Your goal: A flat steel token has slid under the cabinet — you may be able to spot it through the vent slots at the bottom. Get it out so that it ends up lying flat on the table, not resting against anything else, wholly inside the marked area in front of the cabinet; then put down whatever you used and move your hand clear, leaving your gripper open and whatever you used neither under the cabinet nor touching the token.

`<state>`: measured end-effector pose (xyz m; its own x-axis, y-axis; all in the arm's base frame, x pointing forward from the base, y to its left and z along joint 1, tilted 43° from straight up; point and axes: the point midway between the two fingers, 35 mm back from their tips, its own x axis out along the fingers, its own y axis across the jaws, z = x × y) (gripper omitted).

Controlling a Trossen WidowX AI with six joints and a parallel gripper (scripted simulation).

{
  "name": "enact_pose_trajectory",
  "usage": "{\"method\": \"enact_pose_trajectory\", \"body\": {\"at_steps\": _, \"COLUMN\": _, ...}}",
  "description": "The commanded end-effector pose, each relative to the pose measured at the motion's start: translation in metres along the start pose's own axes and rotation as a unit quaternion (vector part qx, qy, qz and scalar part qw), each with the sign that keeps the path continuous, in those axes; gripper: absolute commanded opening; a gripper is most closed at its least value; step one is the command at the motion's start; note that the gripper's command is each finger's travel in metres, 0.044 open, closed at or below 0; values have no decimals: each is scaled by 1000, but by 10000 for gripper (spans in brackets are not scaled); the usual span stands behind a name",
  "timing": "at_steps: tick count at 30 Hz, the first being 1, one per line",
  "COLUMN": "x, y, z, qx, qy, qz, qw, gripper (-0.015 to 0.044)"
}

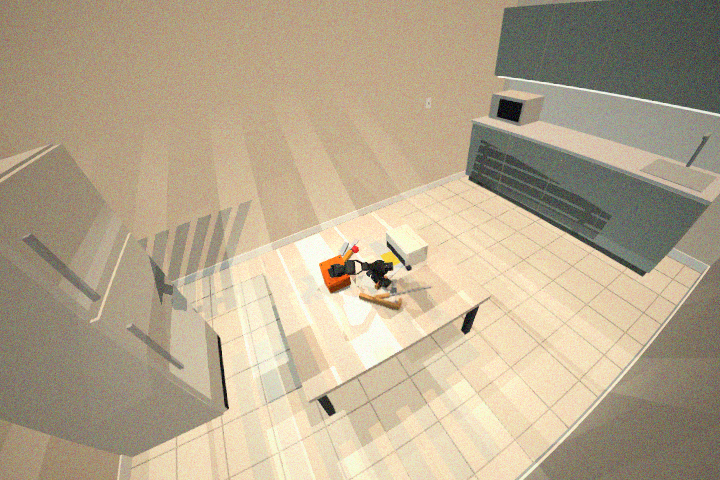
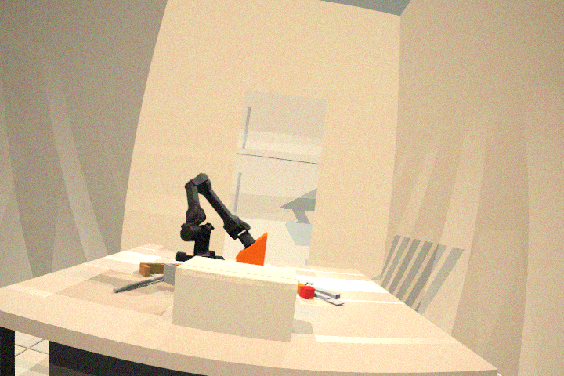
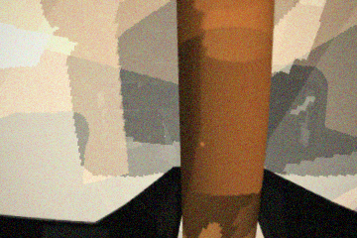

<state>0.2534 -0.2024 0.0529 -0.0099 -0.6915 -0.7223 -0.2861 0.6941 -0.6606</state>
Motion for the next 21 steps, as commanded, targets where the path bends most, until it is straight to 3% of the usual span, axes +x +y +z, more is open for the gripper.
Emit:
{"method": "enact_pose_trajectory", "body": {"at_steps": 1, "x": 0, "y": 0, "z": 7, "qx": 3, "qy": -1, "qz": -1, "qw": 1000, "gripper": 0}}
{"method": "enact_pose_trajectory", "body": {"at_steps": 21, "x": 0, "y": -1, "z": 33, "qx": 7, "qy": -2, "qz": 0, "qw": 1000, "gripper": 0}}
